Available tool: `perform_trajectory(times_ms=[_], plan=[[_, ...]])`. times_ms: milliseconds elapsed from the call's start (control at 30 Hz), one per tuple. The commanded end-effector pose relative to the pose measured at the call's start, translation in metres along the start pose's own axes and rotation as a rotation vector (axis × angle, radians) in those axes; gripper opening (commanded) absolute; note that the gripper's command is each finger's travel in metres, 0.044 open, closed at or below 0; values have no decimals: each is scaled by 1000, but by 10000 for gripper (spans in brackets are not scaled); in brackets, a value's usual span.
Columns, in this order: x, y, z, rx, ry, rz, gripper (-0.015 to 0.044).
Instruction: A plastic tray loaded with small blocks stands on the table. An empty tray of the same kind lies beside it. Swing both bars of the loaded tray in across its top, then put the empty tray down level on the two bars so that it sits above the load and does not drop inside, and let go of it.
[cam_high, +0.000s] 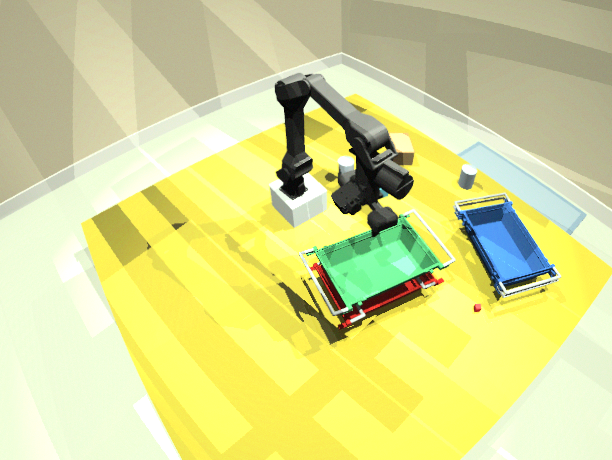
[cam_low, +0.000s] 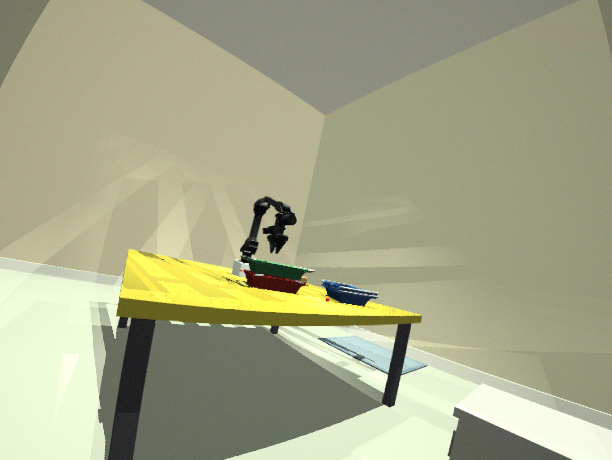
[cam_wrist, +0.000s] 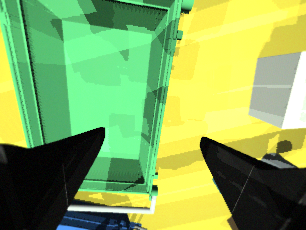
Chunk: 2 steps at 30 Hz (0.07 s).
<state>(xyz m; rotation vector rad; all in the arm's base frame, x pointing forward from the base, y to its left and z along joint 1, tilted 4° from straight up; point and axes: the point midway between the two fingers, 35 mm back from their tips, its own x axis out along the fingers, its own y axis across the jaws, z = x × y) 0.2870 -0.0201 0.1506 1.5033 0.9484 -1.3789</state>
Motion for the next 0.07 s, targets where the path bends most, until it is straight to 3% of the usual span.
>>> perform_trajectory(times_ms=[0, 33], plan=[[-13, -3, 0, 3, 2, -4, 440], [-13, -3, 0, 3, 2, -4, 440]])
